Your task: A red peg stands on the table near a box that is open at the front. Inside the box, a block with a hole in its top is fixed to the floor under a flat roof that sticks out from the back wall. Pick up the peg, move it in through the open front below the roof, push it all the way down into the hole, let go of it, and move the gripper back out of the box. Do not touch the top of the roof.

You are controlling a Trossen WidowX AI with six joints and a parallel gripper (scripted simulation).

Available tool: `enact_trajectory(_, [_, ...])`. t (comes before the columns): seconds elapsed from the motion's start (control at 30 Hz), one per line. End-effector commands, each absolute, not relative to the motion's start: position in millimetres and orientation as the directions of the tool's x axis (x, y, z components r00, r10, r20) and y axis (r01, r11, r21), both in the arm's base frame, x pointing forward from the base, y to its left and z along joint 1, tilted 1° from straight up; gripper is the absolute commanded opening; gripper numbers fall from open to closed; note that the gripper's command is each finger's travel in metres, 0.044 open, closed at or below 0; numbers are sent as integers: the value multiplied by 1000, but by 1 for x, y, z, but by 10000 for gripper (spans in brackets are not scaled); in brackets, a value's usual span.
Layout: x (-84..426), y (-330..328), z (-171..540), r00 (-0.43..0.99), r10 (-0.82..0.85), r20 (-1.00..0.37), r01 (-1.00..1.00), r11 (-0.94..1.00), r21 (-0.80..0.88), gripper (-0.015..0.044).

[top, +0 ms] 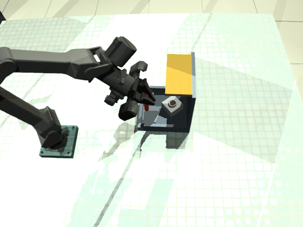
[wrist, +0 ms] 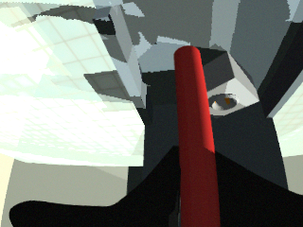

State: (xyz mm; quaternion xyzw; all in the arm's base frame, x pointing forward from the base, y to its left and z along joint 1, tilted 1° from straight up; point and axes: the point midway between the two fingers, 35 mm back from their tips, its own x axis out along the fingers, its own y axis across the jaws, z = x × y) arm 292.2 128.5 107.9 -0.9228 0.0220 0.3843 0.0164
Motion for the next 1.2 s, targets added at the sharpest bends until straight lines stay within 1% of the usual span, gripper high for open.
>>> enact_trajectory(0.0, [297, 138, 110, 711, -16, -703, -42, -999, -20, 0])
enact_trajectory(0.43, [304, 166, 104, 712, 21, -702, 8, -1000, -21, 0])
enact_trajectory(0.93, [338, 167, 105, 714, 21, -700, 9, -1000, -21, 0])
enact_trajectory(1.17, [340, 166, 105, 714, 21, -700, 9, -1000, -21, 0])
